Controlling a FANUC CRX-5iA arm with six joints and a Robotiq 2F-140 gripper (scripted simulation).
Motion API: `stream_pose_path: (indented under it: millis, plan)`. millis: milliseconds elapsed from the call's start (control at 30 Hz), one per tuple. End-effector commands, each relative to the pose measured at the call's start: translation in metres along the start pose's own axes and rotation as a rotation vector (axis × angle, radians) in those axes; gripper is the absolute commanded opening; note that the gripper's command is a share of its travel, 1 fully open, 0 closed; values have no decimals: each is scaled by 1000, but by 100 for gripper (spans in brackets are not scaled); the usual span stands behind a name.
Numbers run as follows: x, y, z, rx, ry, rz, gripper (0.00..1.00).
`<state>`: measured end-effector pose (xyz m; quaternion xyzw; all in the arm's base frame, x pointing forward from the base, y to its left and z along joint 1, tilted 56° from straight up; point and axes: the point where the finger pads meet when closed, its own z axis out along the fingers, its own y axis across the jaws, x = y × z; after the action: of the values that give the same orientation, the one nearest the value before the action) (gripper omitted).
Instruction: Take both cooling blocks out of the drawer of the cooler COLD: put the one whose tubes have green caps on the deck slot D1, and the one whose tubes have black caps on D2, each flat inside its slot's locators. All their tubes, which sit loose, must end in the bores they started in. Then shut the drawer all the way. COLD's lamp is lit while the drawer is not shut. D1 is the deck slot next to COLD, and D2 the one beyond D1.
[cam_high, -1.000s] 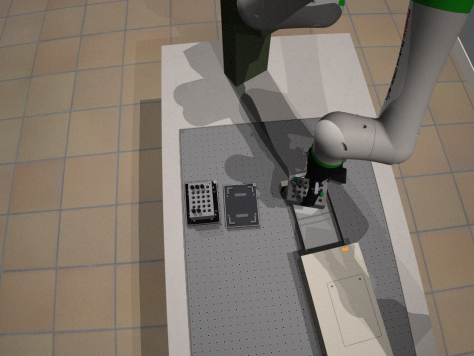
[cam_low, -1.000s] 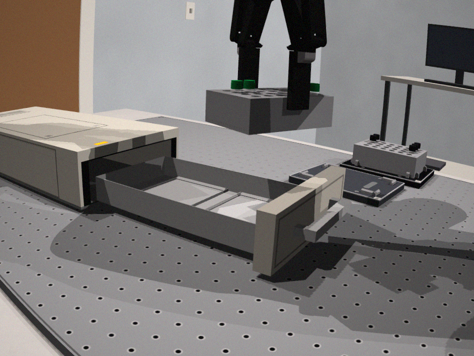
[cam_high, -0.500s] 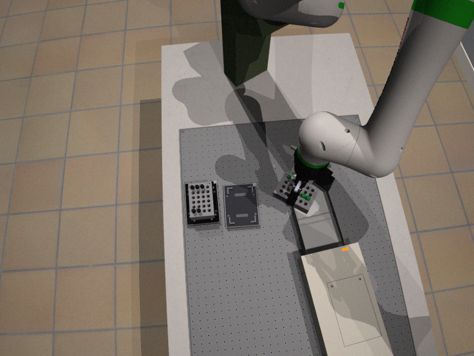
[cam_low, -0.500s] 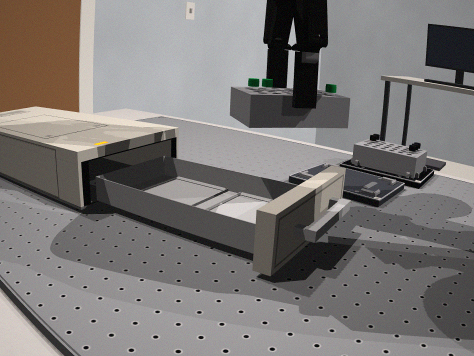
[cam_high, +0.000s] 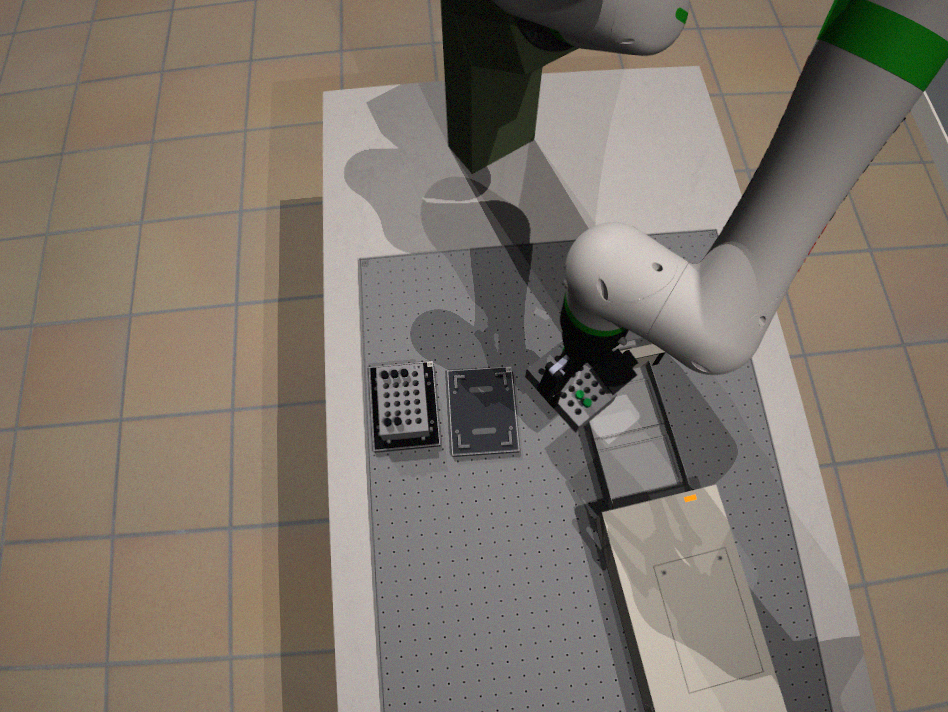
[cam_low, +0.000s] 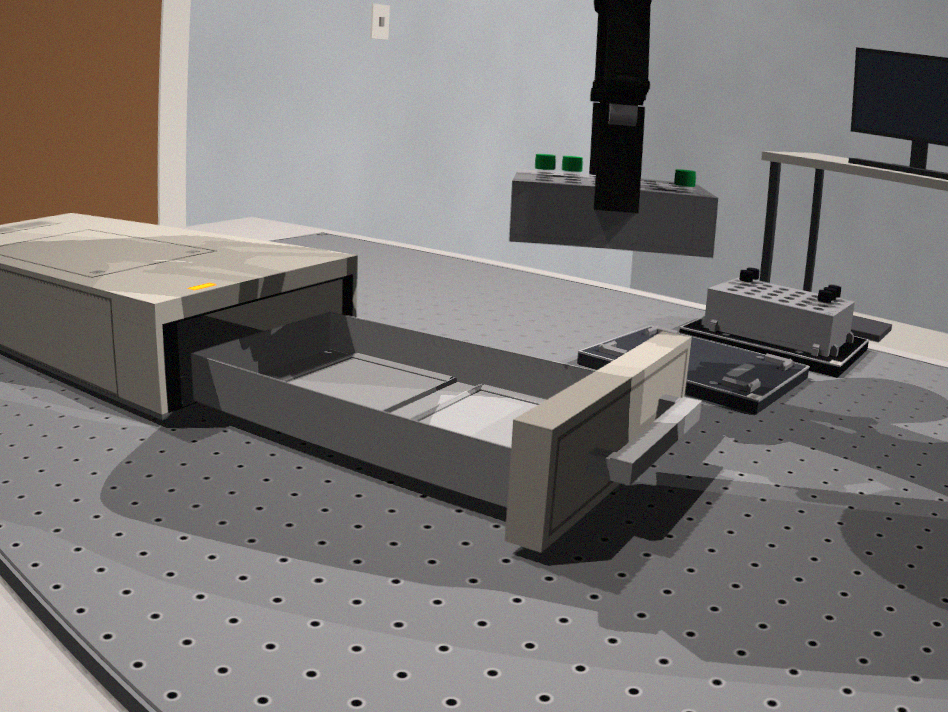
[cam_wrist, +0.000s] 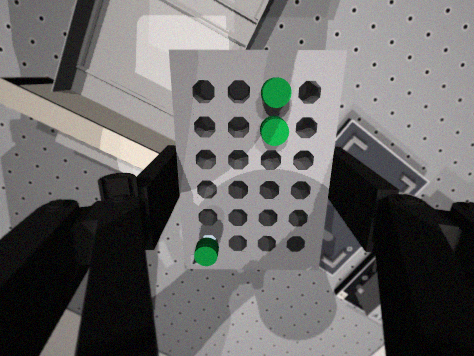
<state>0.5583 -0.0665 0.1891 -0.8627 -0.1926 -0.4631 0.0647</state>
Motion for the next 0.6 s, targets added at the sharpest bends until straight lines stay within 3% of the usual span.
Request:
stream_pose_path:
  millis: [0,567]
  plan:
    - [-4,6,0,1,0,72,10]
    - [-30,37,0,0,-1,472,10]
